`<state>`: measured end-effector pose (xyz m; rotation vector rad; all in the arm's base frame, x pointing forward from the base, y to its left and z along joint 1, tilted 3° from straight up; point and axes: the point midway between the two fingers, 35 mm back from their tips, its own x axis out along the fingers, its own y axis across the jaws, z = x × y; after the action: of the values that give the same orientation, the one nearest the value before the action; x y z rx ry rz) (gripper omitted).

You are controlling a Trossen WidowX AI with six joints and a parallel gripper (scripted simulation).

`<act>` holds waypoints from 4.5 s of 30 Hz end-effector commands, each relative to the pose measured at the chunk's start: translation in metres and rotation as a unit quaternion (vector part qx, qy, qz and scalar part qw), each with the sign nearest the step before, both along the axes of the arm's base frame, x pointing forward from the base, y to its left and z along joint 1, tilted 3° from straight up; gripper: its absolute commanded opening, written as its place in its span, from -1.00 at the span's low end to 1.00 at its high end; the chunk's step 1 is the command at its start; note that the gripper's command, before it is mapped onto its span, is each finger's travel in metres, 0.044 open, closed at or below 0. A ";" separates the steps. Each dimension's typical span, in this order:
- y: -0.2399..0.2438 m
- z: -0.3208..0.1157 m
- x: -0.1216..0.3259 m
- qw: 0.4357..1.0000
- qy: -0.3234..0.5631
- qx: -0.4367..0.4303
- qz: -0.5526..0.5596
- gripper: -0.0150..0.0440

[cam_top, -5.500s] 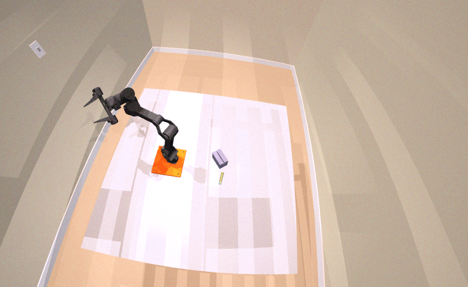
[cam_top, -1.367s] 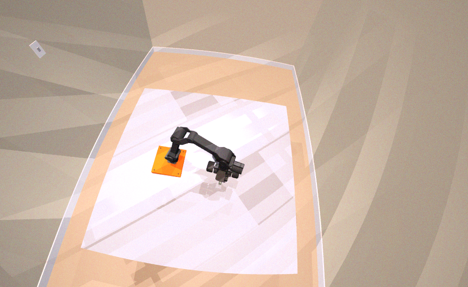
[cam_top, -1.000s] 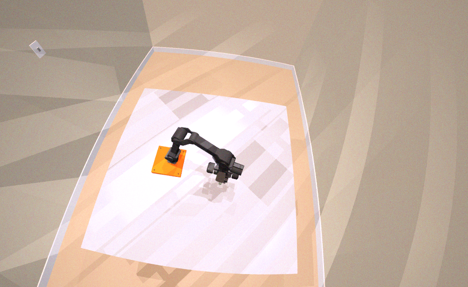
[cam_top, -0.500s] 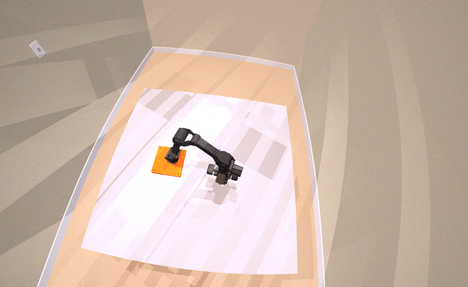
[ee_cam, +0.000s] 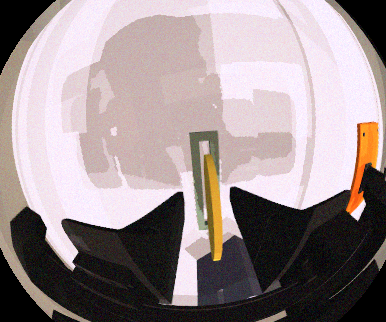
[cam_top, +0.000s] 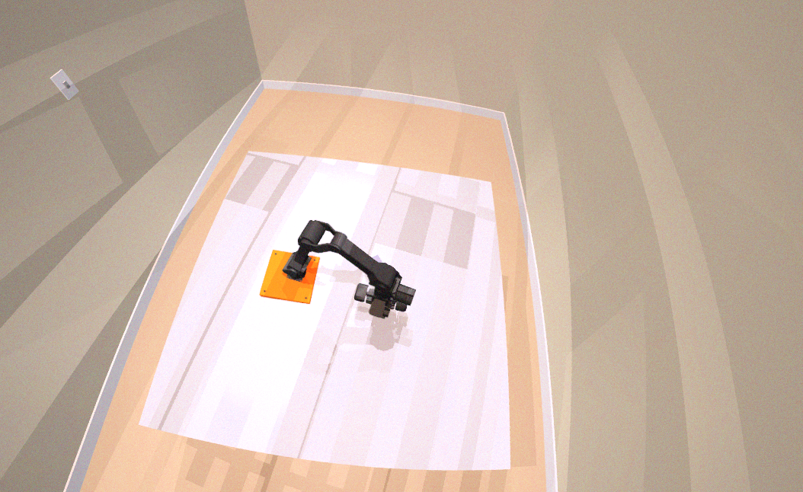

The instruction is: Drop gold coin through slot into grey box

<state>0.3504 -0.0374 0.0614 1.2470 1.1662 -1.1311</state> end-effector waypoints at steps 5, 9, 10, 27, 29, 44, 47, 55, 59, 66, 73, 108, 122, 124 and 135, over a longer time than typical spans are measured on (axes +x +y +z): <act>0.000 -0.004 0.000 1.000 0.000 -0.002 -0.002 -0.39; 0.000 -0.004 0.000 1.000 0.000 -0.002 -0.002 -0.49; 0.000 -0.004 0.000 1.000 0.000 -0.002 -0.002 -0.49; -0.001 0.020 0.001 1.000 0.000 -0.002 -0.002 -0.49; -0.001 0.025 0.001 1.000 0.000 -0.002 -0.002 -0.49; -0.002 0.064 -0.003 1.000 0.000 -0.002 -0.002 -0.49; -0.002 0.071 -0.004 1.000 0.000 -0.002 -0.002 -0.49; -0.002 0.090 -0.008 1.000 0.000 -0.002 -0.002 -0.49; -0.002 0.091 -0.008 1.000 0.000 -0.003 0.009 -0.49; -0.002 0.091 -0.008 0.992 -0.002 -0.012 0.124 -0.49; -0.003 0.091 -0.007 0.970 -0.003 -0.022 0.241 -0.49; 0.044 0.091 -0.017 0.925 -0.005 -0.031 0.378 -0.49; 0.078 0.091 -0.030 0.925 -0.005 -0.030 0.378 -0.49; 0.083 0.090 -0.032 0.925 -0.005 -0.030 0.378 -0.49; 0.109 0.090 -0.046 0.925 -0.006 -0.028 0.378 -0.49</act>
<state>0.3091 0.0640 0.1508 0.6399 1.4227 -0.5615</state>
